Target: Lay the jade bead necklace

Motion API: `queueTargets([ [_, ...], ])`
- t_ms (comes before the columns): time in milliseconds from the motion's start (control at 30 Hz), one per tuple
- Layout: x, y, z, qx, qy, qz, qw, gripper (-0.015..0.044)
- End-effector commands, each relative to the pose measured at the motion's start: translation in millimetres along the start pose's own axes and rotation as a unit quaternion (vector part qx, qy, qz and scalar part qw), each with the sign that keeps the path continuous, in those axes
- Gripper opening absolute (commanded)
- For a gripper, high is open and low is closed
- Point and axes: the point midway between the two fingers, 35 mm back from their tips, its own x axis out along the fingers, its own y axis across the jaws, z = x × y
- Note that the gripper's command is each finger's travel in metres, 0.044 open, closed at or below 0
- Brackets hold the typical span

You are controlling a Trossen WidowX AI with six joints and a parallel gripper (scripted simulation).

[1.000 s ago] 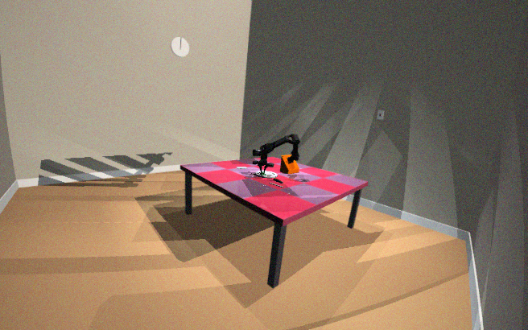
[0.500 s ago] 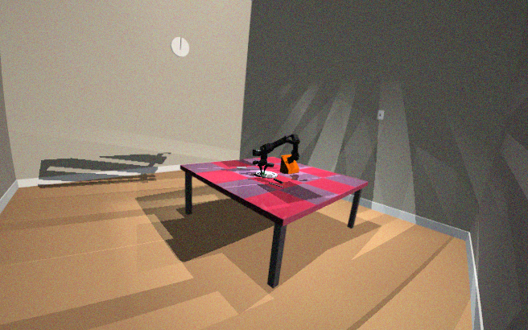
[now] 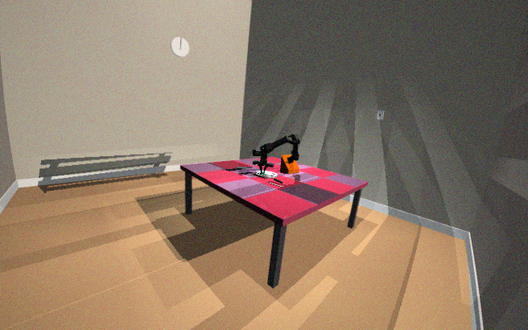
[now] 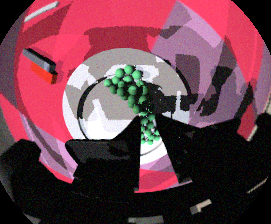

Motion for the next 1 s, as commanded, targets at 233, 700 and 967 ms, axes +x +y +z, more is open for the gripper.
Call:
queueTargets([
  [233,0,0,0,-0.001,0.000,-0.001,1.000,0.0000],
  [700,-6,0,-1,0.002,-0.002,0.001,1.000,0.0000],
  [967,-6,-10,0,0.002,-0.002,0.001,1.000,0.0000],
])
